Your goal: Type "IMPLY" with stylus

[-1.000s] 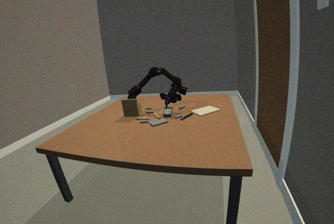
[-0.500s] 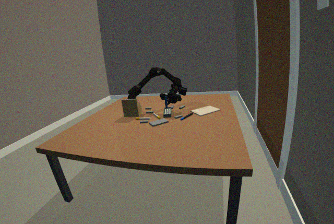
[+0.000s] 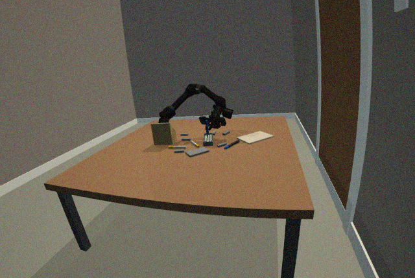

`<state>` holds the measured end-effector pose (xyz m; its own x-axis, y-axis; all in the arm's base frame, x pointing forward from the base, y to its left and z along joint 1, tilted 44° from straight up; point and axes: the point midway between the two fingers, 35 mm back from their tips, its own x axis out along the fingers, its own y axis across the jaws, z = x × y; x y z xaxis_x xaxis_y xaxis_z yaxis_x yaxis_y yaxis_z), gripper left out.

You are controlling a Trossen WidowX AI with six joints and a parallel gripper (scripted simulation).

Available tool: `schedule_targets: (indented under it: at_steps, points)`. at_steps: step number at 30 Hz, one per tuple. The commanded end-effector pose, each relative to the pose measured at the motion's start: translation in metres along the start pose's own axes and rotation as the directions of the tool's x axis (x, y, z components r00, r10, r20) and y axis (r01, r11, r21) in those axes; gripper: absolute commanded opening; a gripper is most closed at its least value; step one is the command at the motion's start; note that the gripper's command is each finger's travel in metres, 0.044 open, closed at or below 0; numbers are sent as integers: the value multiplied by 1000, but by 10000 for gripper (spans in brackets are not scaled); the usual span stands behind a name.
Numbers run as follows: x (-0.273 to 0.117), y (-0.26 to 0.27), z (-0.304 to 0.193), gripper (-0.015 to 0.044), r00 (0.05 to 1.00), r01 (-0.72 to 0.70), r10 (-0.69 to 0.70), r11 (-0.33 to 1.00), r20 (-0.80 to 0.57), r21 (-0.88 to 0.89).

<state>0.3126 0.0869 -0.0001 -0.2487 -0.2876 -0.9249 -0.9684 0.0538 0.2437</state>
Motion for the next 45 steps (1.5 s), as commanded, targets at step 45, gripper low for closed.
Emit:
schedule_targets:
  at_steps: [45]
  points:
    - [9, 2, 16, 81, 1000, -3, 3, 1000, 3, 5]
